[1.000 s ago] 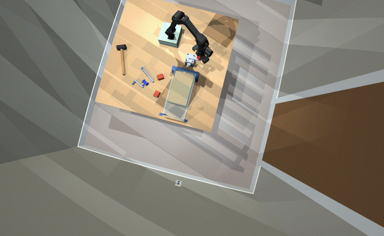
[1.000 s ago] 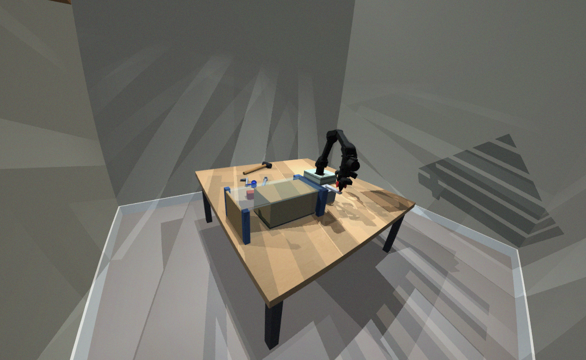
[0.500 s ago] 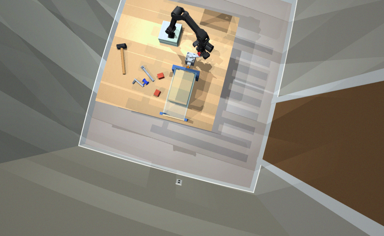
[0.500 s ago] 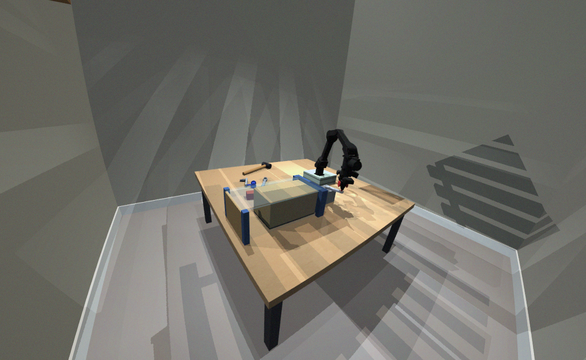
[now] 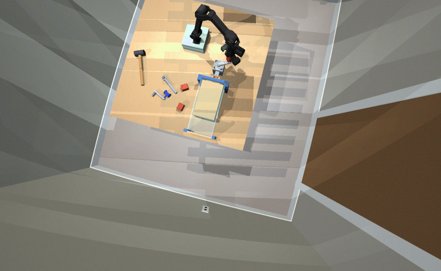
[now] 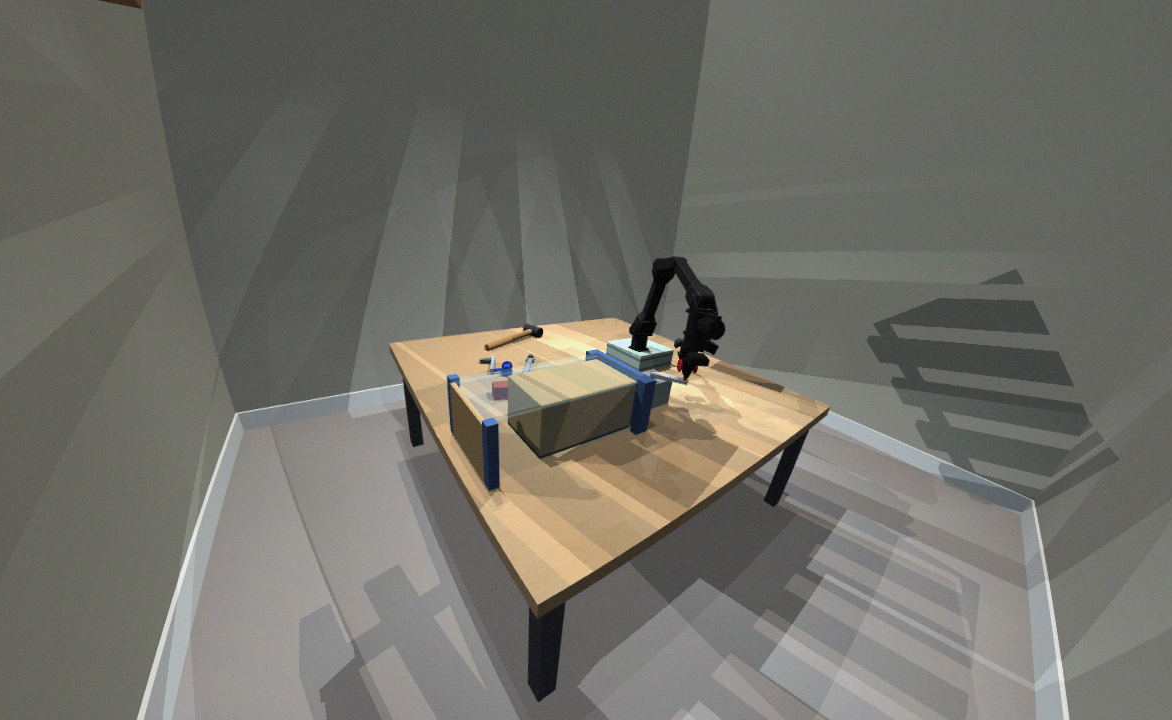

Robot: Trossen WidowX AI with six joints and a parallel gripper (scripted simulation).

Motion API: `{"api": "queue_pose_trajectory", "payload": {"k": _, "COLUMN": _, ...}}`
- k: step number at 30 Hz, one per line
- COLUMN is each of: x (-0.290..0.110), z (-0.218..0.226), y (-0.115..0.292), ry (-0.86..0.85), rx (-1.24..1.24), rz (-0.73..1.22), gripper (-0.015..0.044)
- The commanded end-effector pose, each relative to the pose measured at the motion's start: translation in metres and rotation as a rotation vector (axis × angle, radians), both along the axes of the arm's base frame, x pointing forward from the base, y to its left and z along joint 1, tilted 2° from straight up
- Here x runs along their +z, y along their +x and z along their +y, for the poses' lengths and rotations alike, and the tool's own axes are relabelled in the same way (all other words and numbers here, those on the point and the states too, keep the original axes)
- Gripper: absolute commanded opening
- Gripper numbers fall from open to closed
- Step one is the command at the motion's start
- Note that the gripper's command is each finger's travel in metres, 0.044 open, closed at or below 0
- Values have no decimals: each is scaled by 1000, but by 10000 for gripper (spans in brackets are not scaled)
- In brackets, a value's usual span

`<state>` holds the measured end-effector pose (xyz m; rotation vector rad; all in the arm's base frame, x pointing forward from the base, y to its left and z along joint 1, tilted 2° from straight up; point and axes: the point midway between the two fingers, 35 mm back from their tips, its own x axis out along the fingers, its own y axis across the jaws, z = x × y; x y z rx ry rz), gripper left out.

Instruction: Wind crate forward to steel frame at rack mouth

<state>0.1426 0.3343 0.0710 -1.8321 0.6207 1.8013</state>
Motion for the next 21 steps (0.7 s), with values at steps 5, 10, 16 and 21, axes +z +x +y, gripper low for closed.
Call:
{"api": "queue_pose_trajectory", "payload": {"k": 5, "x": 0, "z": -14, "y": -20, "ry": -21, "rx": 7, "rz": 24, "gripper": 0}}
{"api": "queue_pose_trajectory", "payload": {"k": 10, "x": -1, "z": -20, "y": -26, "ry": -21, "rx": 7, "rz": 25, "gripper": 0}}
{"api": "queue_pose_trajectory", "payload": {"k": 16, "x": -1, "z": -27, "y": -32, "ry": -22, "rx": 7, "rz": 25, "gripper": 0}}
{"api": "queue_pose_trajectory", "payload": {"k": 21, "x": -1, "z": -33, "y": -36, "ry": -22, "rx": 7, "rz": 26, "gripper": 0}}
